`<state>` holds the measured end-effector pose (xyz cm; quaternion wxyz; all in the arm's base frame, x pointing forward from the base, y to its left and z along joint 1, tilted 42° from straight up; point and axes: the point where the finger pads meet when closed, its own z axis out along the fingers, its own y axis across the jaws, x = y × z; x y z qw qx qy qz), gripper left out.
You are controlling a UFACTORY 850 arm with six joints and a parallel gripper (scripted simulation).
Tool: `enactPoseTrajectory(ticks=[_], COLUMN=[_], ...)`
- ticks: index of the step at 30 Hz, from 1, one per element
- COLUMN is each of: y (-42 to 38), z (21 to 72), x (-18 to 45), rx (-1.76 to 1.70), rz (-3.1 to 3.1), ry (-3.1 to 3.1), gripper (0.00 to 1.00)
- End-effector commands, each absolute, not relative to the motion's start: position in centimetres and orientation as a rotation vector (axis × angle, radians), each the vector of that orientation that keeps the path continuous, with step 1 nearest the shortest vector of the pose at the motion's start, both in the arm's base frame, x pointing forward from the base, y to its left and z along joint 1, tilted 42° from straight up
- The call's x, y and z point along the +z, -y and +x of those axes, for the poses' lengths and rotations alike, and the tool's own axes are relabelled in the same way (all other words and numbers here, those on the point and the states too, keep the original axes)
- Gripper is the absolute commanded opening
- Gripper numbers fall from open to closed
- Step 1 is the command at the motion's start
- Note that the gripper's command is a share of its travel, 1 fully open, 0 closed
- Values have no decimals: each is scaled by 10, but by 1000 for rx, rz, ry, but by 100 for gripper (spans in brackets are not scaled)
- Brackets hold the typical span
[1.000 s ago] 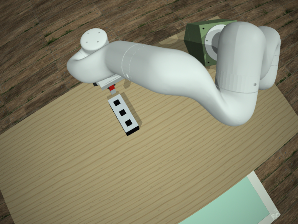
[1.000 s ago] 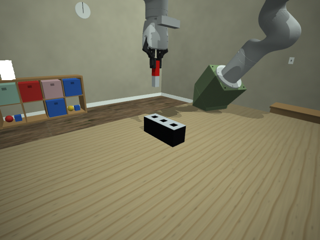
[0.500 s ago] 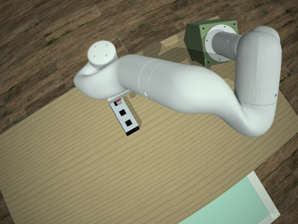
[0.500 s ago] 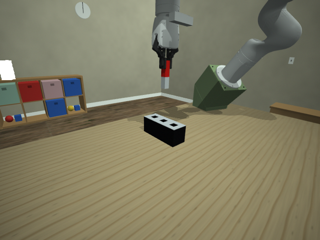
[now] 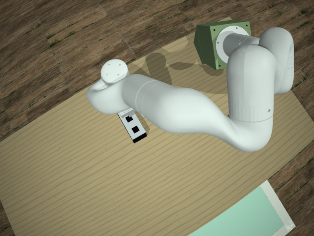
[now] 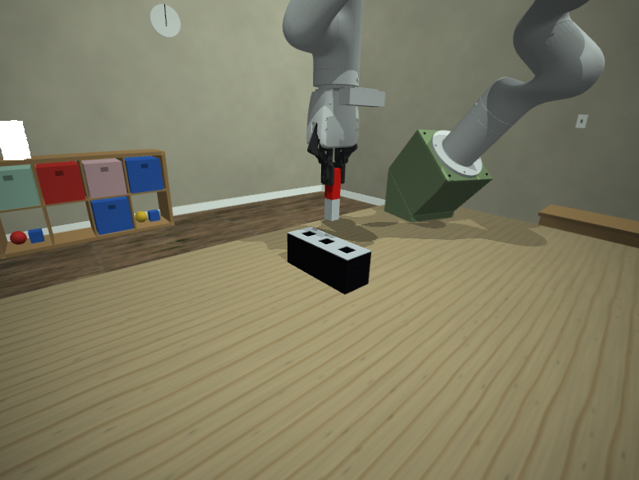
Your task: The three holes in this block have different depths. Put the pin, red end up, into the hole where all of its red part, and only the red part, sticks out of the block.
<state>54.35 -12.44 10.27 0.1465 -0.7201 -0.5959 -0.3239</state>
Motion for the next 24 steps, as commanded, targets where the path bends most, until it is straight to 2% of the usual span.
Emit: enactPoseTrajectory(ticks=[1, 24], y=[119, 107], z=[558, 563], x=[93, 78], rx=[-955, -956], rz=[-2077, -2076], ry=[1720, 1720], gripper=[0, 0])
